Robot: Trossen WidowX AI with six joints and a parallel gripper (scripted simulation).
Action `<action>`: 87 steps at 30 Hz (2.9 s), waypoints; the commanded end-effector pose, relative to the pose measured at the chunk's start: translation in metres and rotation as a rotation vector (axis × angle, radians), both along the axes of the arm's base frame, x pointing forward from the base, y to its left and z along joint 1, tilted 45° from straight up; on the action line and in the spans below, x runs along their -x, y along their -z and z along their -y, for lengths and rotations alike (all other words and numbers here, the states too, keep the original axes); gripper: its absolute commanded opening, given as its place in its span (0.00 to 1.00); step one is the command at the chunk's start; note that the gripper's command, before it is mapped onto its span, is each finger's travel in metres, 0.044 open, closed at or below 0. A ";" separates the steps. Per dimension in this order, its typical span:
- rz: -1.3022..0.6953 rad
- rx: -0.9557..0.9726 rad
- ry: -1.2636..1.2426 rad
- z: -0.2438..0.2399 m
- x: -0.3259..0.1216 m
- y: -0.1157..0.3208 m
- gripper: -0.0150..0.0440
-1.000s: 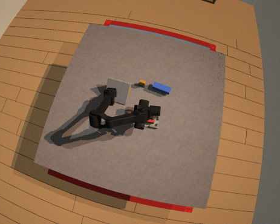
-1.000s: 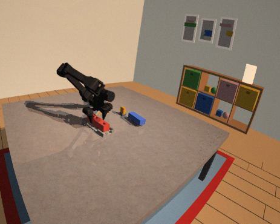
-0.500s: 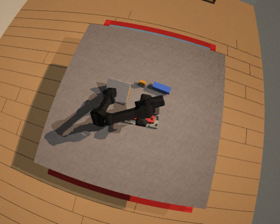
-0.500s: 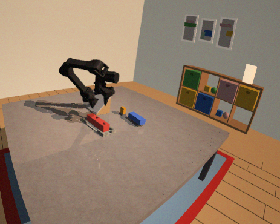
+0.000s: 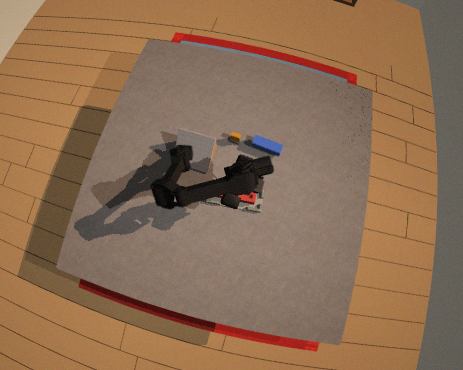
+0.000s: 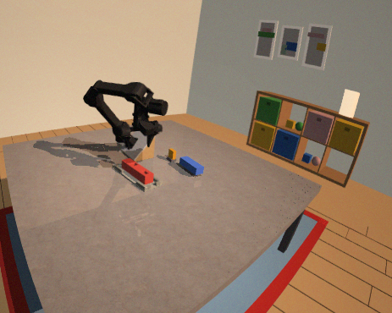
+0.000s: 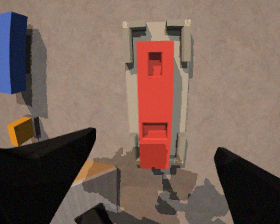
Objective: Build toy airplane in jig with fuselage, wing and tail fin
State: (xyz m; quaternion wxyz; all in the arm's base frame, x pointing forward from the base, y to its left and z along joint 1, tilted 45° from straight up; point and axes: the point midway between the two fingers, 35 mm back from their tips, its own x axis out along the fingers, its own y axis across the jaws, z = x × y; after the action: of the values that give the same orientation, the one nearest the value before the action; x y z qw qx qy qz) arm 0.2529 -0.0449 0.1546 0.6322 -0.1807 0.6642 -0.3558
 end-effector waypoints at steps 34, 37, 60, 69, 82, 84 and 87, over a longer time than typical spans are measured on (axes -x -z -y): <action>0.022 -0.011 0.012 -0.126 -0.099 0.209 1.00; 0.022 -0.011 0.012 -0.119 -0.098 0.216 1.00; 0.023 -0.009 0.012 -0.096 -0.094 0.240 1.00; 0.023 -0.008 0.012 -0.086 -0.092 0.249 1.00; 0.023 -0.008 0.012 -0.086 -0.092 0.250 0.58; 0.023 -0.008 0.012 -0.086 -0.092 0.250 0.55; 0.023 -0.008 0.012 -0.086 -0.092 0.250 0.52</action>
State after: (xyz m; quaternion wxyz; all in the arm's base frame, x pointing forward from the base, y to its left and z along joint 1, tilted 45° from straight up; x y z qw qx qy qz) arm 0.3446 0.0425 -0.0951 0.6393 -0.1678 0.6589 -0.3592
